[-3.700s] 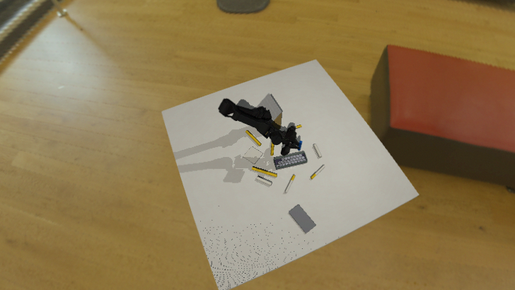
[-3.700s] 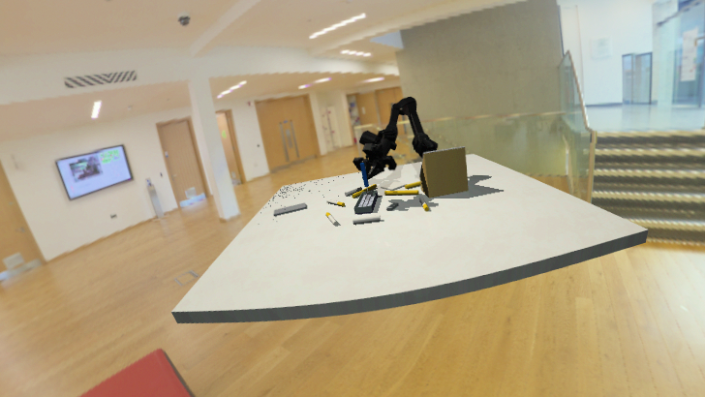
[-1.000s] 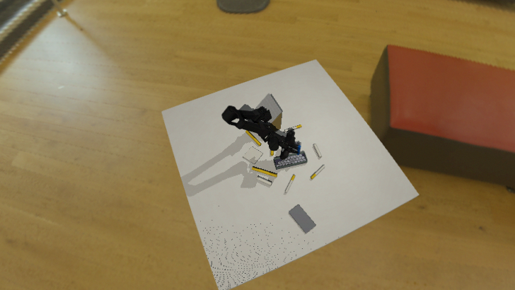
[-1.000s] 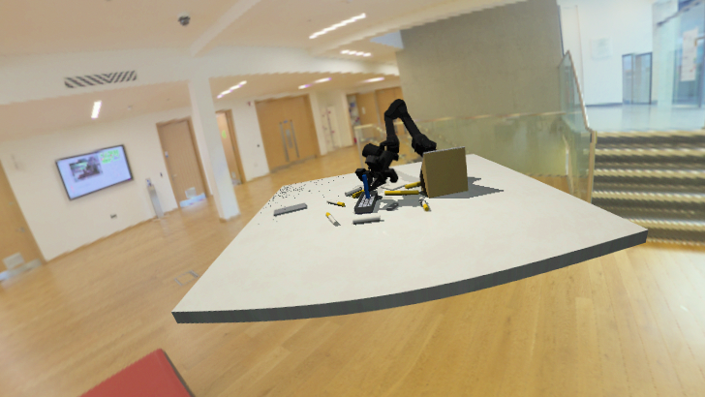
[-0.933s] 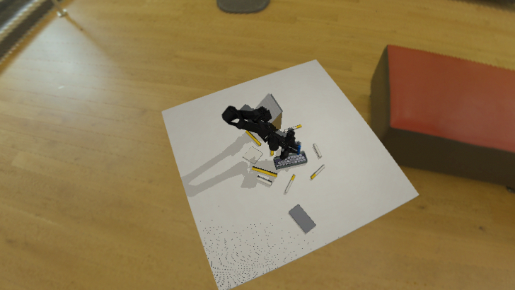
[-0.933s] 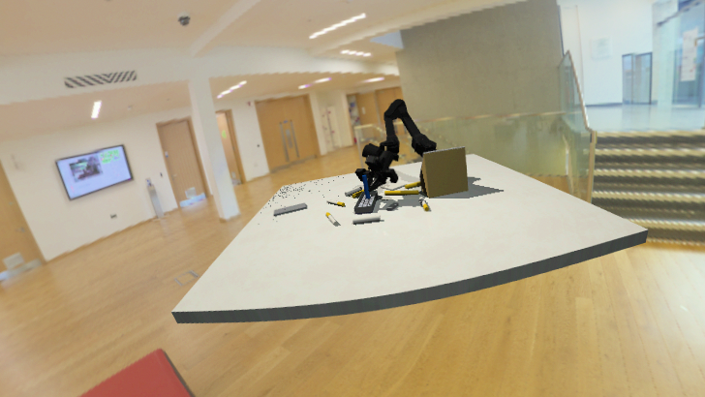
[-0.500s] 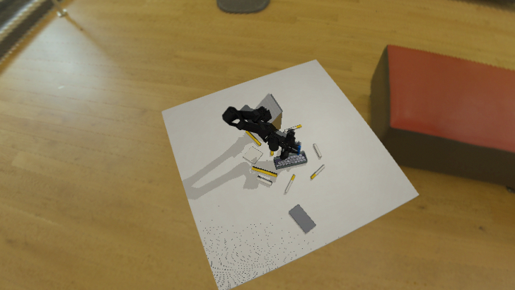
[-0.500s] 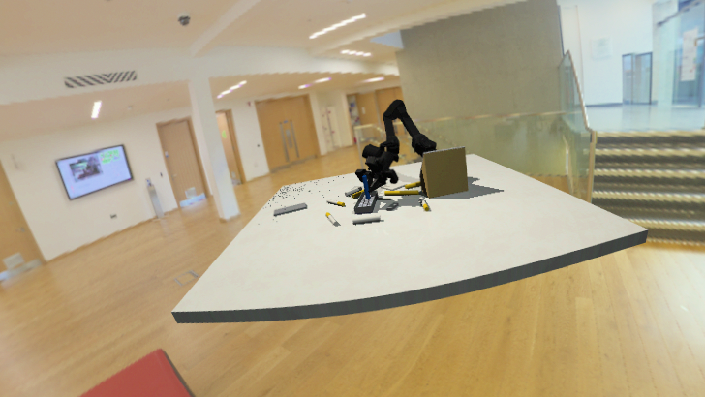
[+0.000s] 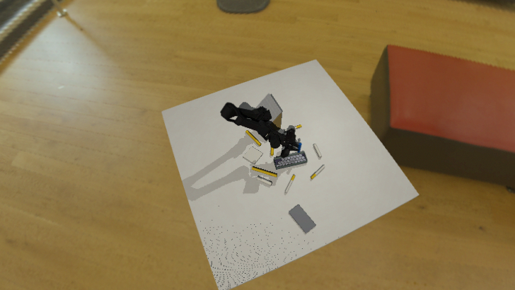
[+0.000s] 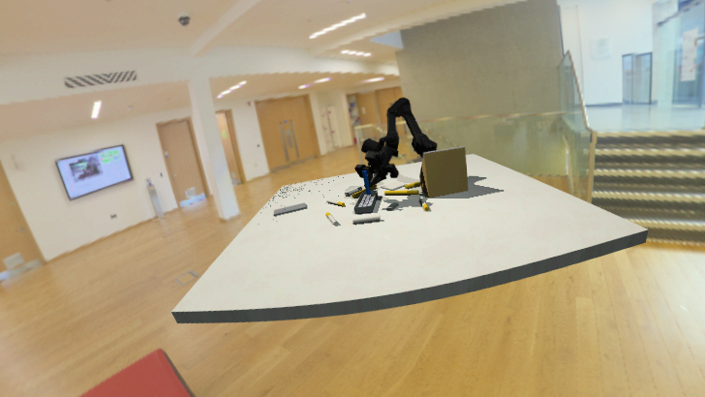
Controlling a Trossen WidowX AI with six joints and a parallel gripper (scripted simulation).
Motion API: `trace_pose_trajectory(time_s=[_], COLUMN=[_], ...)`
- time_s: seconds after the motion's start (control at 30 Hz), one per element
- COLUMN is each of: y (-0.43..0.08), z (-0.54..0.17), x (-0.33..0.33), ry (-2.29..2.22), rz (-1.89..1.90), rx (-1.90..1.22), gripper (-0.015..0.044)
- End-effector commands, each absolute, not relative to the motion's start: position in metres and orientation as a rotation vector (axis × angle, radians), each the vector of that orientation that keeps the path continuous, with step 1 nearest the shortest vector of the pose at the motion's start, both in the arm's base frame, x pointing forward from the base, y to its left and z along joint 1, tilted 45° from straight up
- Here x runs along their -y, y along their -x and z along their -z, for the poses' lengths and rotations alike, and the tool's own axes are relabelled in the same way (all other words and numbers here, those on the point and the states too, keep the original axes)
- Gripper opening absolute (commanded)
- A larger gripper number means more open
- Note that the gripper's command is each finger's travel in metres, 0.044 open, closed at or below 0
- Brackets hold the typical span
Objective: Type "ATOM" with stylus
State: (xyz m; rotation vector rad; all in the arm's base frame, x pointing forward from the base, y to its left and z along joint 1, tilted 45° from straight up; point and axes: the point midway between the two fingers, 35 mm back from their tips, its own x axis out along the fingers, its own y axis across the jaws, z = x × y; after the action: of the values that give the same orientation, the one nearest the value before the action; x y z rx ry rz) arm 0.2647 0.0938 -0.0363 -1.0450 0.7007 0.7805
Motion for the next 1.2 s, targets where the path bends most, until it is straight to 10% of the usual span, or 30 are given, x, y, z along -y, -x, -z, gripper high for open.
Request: trace_pose_trajectory(time_s=[0.0,1.17], y=[-0.265,-0.301], z=[0.022,-0.002], x=[-0.105,-0.091], ry=[1.044,1.048], rz=[-0.773,-0.77], rx=[-0.686,-0.682], gripper=[0.0081,0.0])
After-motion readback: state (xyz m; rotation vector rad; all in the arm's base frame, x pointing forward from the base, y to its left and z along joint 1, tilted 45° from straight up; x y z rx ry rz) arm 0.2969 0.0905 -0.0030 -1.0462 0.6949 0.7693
